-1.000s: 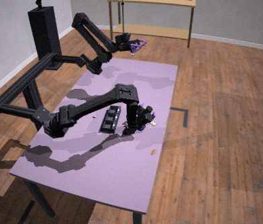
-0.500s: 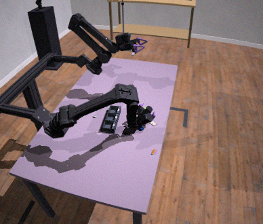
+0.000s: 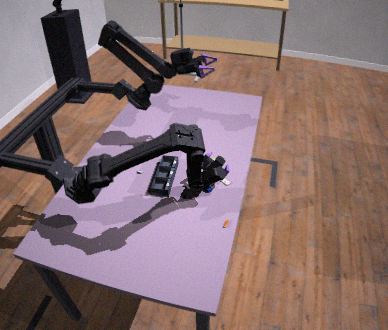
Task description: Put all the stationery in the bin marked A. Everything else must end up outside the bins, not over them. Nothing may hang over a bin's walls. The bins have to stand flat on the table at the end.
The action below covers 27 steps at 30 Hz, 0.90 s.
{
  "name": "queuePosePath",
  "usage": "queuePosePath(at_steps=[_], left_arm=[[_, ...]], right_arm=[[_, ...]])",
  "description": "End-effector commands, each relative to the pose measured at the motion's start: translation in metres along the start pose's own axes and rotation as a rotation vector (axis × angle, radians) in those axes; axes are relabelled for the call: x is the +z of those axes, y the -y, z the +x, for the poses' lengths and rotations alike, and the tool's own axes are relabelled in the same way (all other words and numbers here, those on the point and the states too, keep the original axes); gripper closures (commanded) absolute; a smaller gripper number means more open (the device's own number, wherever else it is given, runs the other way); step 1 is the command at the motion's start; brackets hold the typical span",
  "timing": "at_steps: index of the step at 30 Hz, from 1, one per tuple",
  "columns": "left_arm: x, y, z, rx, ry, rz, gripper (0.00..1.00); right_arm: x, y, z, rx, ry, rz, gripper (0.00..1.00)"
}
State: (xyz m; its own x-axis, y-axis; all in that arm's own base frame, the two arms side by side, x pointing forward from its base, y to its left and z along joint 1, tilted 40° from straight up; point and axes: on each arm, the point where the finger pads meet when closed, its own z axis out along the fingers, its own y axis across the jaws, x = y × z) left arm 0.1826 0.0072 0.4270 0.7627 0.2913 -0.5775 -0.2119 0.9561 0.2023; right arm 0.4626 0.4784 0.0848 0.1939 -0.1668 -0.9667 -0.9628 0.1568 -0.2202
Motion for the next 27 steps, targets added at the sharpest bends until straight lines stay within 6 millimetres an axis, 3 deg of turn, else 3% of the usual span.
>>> queuePosePath(at_steps=[1,27], left_arm=[[0.0027,-0.0048,-0.0102,0.013,0.032,-0.012,0.0],[0.0026,-0.0074,-0.0095,0.025,0.029,-0.021,0.0]], right_arm=[[0.0013,-0.0006,-0.005,-0.006,0.007,-0.002,0.0],[0.0001,-0.0001,-0.0002,0.0,0.0,0.0,0.0]])
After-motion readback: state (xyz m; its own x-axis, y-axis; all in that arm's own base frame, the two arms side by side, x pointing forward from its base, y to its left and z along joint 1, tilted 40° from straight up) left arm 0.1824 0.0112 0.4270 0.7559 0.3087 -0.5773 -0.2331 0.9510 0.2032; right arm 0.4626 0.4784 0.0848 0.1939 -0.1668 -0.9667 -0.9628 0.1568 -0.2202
